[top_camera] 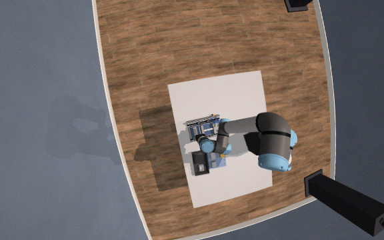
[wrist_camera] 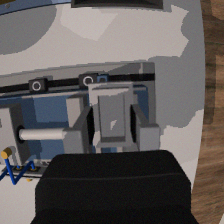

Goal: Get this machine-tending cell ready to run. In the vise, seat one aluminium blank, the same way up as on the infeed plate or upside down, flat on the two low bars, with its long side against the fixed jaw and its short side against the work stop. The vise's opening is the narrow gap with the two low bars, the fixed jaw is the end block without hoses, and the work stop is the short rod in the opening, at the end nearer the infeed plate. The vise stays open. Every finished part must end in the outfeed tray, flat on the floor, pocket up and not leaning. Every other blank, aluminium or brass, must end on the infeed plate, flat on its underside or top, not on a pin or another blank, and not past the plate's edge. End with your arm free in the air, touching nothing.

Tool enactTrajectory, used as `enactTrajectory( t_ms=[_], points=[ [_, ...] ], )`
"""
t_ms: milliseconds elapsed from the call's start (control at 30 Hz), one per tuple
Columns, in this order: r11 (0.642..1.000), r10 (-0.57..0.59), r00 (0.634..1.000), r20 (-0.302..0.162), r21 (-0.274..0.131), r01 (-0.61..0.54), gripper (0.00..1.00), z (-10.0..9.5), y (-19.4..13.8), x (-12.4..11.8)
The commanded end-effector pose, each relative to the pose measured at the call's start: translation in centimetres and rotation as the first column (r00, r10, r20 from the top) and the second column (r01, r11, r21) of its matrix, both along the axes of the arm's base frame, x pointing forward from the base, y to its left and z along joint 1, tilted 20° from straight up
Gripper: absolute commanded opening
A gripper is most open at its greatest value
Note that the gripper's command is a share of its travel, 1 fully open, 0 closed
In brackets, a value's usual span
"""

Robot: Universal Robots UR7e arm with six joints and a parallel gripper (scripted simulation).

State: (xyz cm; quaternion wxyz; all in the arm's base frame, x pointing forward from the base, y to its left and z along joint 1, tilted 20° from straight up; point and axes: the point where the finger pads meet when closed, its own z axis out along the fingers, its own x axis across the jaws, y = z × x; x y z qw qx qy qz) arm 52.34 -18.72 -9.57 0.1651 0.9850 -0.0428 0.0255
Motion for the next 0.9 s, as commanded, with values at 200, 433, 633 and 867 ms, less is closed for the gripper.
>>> enactTrajectory(
  t_ms=[200,433,633,867],
  points=[
    [1.0,-0.021,1.0,0.006,0.004,0.02,0.0,-2.5,7.4,2.4],
    [1.0,-0.03,0.999,0.01,0.004,0.03,0.0,-3.8,11.2,3.1],
    [0.999,-0.04,0.999,0.013,0.001,0.04,0.0,-5.1,15.1,3.6],
    [0.999,-0.046,0.999,0.016,-0.001,0.046,0.0,-5.9,17.4,3.7]
  ],
)
